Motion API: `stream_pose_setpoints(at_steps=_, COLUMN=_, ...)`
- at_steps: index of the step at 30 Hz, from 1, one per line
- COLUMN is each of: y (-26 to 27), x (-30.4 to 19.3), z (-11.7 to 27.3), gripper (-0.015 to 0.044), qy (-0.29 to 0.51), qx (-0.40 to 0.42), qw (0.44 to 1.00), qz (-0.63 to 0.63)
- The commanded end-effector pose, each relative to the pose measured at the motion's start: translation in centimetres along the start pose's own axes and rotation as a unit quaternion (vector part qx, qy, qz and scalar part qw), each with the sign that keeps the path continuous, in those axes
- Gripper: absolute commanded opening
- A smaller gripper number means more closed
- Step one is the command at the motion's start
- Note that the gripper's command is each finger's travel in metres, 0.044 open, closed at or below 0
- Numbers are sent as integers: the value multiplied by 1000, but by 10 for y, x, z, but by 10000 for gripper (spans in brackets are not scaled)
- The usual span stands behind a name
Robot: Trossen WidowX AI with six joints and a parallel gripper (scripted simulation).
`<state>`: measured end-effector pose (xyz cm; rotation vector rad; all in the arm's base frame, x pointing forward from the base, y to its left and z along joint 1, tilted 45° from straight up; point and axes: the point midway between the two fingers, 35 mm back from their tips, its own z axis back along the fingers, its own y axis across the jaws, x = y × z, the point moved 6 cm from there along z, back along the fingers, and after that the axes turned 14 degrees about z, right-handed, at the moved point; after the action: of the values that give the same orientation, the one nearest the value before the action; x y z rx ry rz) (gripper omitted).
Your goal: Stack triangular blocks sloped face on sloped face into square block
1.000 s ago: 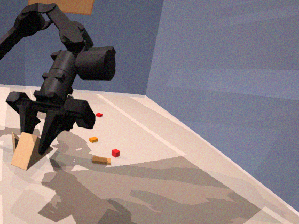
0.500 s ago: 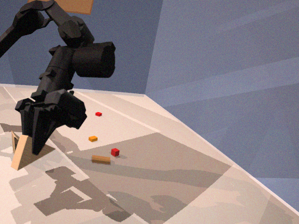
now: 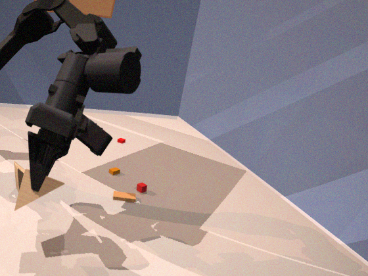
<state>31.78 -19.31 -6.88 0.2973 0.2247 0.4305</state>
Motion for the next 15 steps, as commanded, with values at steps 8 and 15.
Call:
stream_pose_setpoints(at_steps=8, y=-7, x=-5, z=0, gripper=0, qy=-16, qx=34, qw=982, qz=-185)
stream_pose_setpoints(at_steps=15, y=-11, x=-7, z=-1, gripper=0, qy=-19, qx=59, qw=953, qz=-298)
